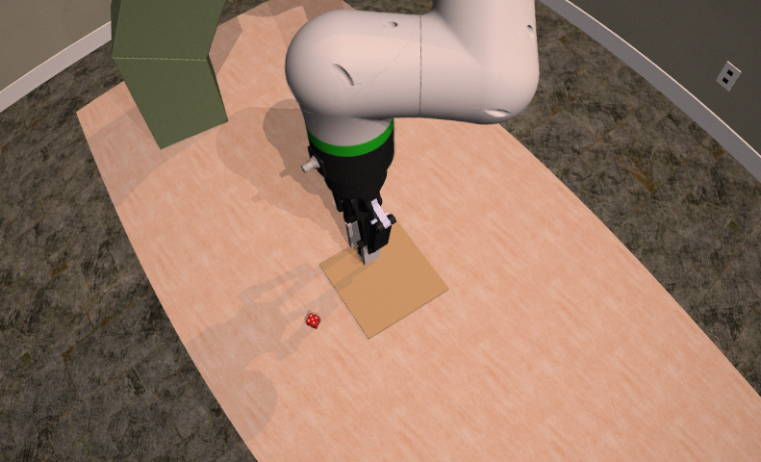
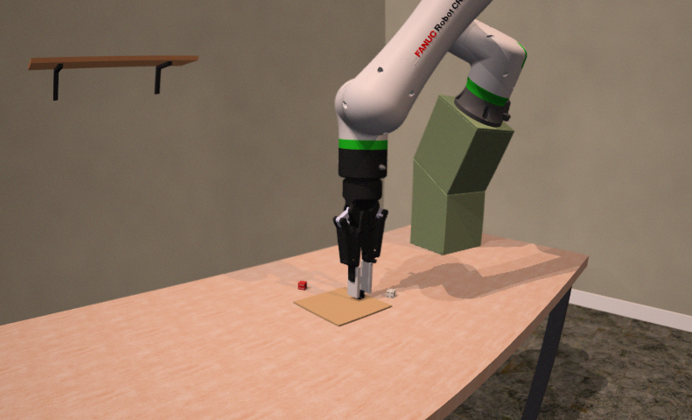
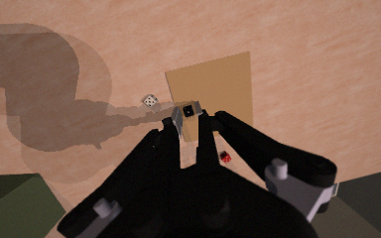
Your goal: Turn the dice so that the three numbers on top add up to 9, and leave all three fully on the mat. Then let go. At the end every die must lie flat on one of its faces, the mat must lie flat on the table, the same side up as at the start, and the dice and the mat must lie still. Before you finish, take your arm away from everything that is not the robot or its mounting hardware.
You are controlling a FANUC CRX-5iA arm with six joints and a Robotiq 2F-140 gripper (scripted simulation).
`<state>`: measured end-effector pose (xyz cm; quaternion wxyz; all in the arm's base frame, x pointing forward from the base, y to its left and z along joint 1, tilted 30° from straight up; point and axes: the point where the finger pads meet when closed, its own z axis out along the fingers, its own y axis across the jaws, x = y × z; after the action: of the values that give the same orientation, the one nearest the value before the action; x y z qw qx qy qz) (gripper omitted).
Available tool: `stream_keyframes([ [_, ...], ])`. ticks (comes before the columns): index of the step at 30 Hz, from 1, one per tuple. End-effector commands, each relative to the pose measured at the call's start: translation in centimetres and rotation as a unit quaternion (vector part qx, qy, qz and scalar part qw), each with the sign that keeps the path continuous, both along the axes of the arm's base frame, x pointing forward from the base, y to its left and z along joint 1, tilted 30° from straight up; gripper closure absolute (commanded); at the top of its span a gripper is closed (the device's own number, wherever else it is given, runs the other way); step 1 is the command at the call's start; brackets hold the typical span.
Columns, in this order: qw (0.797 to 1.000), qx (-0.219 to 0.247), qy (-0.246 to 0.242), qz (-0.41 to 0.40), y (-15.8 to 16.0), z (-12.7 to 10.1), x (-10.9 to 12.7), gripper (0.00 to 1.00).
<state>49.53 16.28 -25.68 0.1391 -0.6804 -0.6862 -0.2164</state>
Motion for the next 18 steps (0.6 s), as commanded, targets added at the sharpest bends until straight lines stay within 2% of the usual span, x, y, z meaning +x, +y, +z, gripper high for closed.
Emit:
stream_keyframes([
  [1, 1.0, 0.0, 0.0, 0.0, -0.6, 1.0, -0.1, 0.81],
  [12, 1.0, 0.0, 0.0, 0.0, -3.3, 5.9, -0.7, 0.81],
  [18, 1.0, 0.0, 0.0, 0.0, -3.9, 6.9, -0.8, 0.81],
])
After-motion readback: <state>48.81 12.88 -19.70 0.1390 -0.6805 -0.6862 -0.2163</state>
